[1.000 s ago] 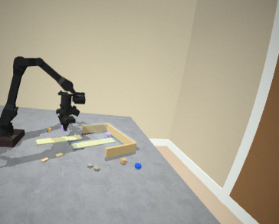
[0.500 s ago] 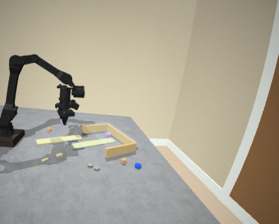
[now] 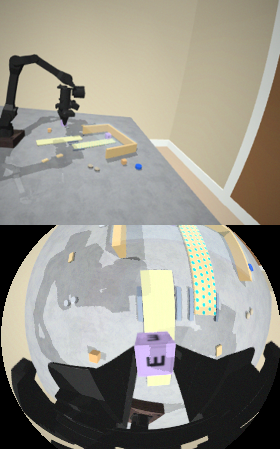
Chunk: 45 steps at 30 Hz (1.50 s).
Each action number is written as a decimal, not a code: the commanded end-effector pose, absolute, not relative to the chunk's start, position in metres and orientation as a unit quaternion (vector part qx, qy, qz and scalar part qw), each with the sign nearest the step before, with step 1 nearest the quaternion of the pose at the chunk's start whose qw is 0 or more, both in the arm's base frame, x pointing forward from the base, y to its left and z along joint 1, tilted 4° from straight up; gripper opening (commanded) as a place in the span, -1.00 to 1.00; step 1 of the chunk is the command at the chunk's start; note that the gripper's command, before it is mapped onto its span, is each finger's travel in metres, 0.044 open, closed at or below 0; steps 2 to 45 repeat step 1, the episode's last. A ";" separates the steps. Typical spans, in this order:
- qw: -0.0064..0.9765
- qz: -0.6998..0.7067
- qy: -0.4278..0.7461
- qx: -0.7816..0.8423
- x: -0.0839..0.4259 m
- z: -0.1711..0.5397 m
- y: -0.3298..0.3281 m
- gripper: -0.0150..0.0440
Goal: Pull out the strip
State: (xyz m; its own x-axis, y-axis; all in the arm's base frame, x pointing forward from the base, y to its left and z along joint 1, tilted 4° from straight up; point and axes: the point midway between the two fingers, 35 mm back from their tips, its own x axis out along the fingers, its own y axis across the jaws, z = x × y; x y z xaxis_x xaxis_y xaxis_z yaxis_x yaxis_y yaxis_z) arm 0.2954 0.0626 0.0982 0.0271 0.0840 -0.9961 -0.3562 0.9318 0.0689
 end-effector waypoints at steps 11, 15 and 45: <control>0.709 0.154 0.680 -0.103 0.295 0.099 0.062 -0.49; 0.709 0.154 0.680 -0.103 0.295 0.099 0.062 -0.49; 0.709 0.154 0.680 -0.103 0.295 0.099 0.062 -0.49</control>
